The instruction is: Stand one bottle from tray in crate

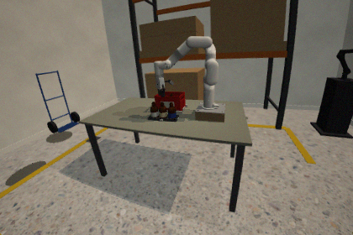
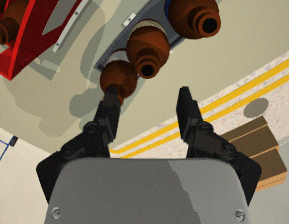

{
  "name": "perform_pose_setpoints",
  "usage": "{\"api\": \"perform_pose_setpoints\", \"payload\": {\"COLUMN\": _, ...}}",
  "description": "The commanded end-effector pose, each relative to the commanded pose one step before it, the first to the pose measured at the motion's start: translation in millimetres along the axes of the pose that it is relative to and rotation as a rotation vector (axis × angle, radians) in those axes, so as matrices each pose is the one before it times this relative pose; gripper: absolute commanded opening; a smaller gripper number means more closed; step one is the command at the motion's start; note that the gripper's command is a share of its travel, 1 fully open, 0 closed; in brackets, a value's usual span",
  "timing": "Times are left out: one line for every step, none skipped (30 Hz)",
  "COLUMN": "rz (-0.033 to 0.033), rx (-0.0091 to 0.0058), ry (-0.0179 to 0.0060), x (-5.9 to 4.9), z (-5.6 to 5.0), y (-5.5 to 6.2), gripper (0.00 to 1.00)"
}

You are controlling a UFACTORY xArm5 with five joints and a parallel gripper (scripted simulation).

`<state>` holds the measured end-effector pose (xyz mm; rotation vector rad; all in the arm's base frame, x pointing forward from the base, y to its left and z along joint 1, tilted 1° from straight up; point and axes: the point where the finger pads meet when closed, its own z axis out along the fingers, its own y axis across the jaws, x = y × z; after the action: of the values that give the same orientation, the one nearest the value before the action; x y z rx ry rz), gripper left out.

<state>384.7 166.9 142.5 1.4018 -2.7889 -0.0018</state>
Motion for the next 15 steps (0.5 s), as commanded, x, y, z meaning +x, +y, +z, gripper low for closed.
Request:
{"api": "perform_pose_setpoints", "payload": {"rz": 0.00003, "rx": 0.00191, "ry": -0.00334, "x": -1.14, "z": 3.03, "y": -0.68, "gripper": 0.65}}
{"api": "perform_pose_setpoints", "payload": {"rz": 0.0, "rx": 0.0, "ry": 0.0, "x": -0.05, "z": 1.27, "y": -0.02, "gripper": 0.65}}
{"api": "perform_pose_setpoints", "payload": {"rz": 0.0, "rx": 0.0, "ry": 0.0, "x": -0.04, "z": 1.31, "y": -0.01, "gripper": 0.65}}
{"api": "perform_pose_setpoints", "payload": {"rz": 0.0, "rx": 0.0, "ry": 0.0, "x": 0.0, "z": 0.0, "y": 0.0, "gripper": 0.65}}
{"api": "perform_pose_setpoints", "payload": {"rz": 0.0, "rx": 0.0, "ry": 0.0, "x": 0.0, "z": 0.0, "y": 0.0, "gripper": 0.65}}
{"api": "perform_pose_setpoints", "payload": {"rz": 0.0, "rx": 0.0, "ry": 0.0, "x": -0.04, "z": 1.35, "y": -0.01, "gripper": 0.65}}
{"api": "perform_pose_setpoints", "payload": {"rz": 0.0, "rx": 0.0, "ry": 0.0, "x": -0.04, "z": 1.38, "y": -0.01, "gripper": 0.65}}
{"api": "perform_pose_setpoints", "payload": {"rz": 0.0, "rx": 0.0, "ry": 0.0, "x": -0.05, "z": 1.41, "y": -0.01, "gripper": 0.65}}
{"api": "perform_pose_setpoints", "payload": {"rz": 0.0, "rx": 0.0, "ry": 0.0, "x": -0.06, "z": 1.43, "y": -0.02, "gripper": 0.65}}
{"api": "perform_pose_setpoints", "payload": {"rz": 0.0, "rx": 0.0, "ry": 0.0, "x": -0.06, "z": 1.44, "y": -0.02, "gripper": 0.65}}
{"api": "perform_pose_setpoints", "payload": {"rz": 0.0, "rx": 0.0, "ry": 0.0, "x": -0.05, "z": 1.44, "y": -0.02, "gripper": 0.65}}
{"api": "perform_pose_setpoints", "payload": {"rz": 0.0, "rx": 0.0, "ry": 0.0, "x": -0.05, "z": 1.44, "y": -0.01, "gripper": 0.65}}
{"api": "perform_pose_setpoints", "payload": {"rz": 0.0, "rx": 0.0, "ry": 0.0, "x": -0.04, "z": 1.43, "y": -0.01, "gripper": 0.65}}
{"api": "perform_pose_setpoints", "payload": {"rz": 0.0, "rx": 0.0, "ry": 0.0, "x": -0.04, "z": 1.42, "y": -0.01, "gripper": 0.65}}
{"api": "perform_pose_setpoints", "payload": {"rz": 0.0, "rx": 0.0, "ry": 0.0, "x": -0.06, "z": 1.41, "y": -0.02, "gripper": 0.65}}
